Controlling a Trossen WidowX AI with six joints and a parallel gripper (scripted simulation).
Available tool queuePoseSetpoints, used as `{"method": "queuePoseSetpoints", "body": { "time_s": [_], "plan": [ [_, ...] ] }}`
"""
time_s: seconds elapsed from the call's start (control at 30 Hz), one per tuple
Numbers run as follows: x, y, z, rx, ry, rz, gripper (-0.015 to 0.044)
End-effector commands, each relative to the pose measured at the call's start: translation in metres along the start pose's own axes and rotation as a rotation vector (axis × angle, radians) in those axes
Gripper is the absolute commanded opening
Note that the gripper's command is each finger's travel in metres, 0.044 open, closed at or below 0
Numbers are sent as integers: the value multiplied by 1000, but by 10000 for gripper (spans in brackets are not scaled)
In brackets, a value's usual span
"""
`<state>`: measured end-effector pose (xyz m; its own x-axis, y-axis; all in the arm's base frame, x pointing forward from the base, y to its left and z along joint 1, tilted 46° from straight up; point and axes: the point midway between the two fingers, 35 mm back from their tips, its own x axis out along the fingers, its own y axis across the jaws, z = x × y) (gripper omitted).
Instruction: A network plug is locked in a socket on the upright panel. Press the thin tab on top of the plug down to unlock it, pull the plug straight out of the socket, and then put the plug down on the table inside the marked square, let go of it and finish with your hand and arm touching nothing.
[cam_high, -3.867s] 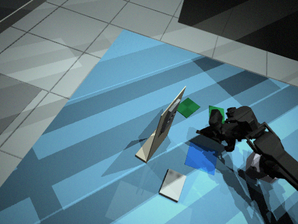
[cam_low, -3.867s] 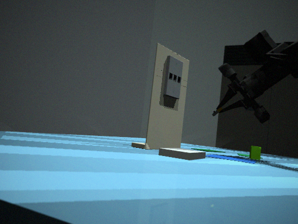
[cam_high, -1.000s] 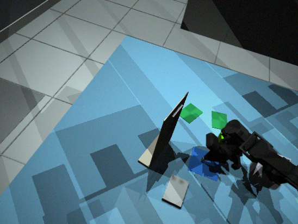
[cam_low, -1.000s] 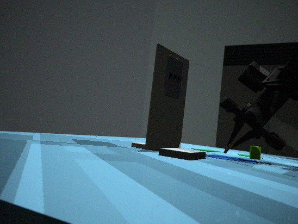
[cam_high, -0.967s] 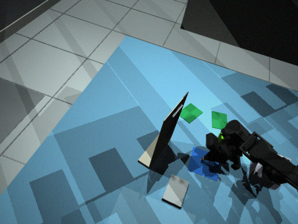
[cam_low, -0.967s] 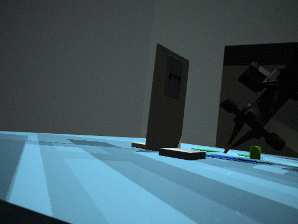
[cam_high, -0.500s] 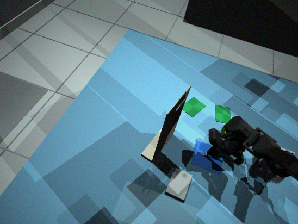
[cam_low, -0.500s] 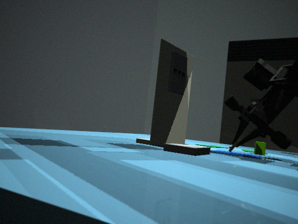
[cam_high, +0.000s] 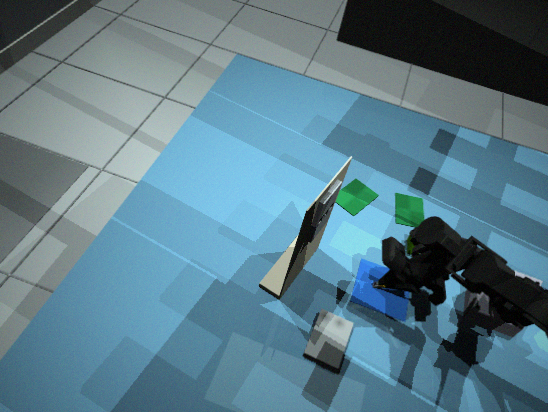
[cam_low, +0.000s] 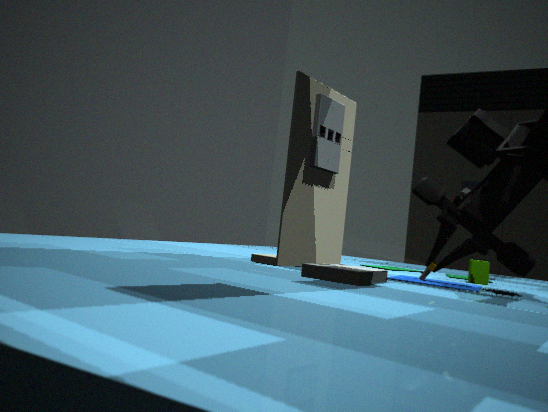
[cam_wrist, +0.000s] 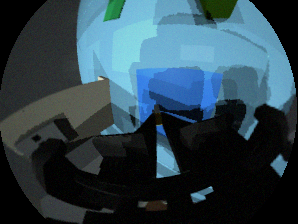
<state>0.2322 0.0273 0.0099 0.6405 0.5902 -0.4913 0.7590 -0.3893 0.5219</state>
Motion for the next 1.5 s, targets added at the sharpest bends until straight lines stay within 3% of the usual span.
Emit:
{"method": "queuePoseSetpoints", "body": {
  "time_s": [0.0, 0.17, 1.47],
  "plan": [
    [0, 0, 0, -1, 1, -1, 26],
    [0, 0, 0, -1, 1, -1, 156],
    [-22, -1, 4, 3, -7, -9, 156]
  ]
}}
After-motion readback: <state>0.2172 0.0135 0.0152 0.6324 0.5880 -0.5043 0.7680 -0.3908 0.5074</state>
